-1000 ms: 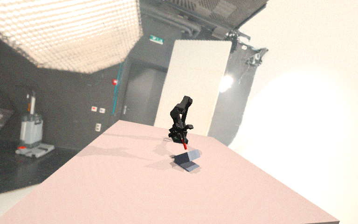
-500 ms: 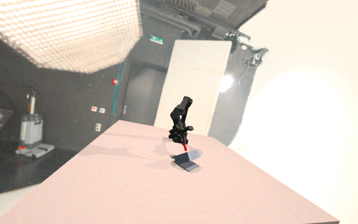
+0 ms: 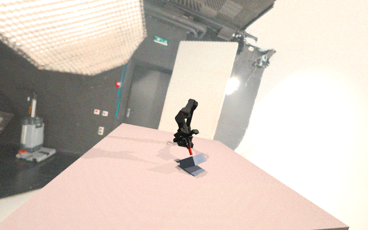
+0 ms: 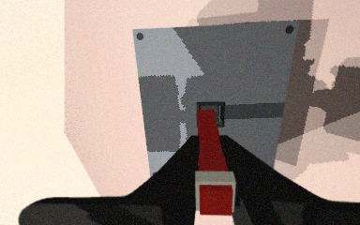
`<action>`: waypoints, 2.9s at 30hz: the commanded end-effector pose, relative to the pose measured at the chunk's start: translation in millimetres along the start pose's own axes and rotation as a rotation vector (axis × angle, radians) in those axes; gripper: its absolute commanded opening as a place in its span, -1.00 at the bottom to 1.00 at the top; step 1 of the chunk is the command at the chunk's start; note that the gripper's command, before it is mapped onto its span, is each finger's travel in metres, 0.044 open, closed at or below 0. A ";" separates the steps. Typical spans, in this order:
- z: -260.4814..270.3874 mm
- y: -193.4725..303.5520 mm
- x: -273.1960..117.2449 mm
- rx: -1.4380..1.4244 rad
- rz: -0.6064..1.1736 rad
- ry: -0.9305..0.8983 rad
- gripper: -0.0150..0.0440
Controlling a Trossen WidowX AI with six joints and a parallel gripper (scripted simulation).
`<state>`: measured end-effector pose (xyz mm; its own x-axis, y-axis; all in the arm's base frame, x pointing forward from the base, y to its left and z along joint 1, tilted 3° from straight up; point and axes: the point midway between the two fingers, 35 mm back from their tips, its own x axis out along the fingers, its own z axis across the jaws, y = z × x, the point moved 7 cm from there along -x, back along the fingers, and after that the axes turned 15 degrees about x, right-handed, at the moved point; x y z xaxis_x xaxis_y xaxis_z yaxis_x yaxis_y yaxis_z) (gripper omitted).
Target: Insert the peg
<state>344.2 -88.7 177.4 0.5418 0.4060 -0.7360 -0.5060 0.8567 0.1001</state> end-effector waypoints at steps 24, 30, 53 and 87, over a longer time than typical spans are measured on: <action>-6.9 3.1 1.7 -0.001 0.000 0.000 -0.49; -6.1 3.4 3.7 -0.001 0.000 0.000 -0.49; -5.8 1.9 7.0 -0.001 0.000 0.000 -0.49; -6.7 1.8 10.8 -0.001 0.000 -0.001 -0.49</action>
<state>345.5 -85.3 168.3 0.5472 0.4078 -0.7309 -0.5114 0.8542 0.0937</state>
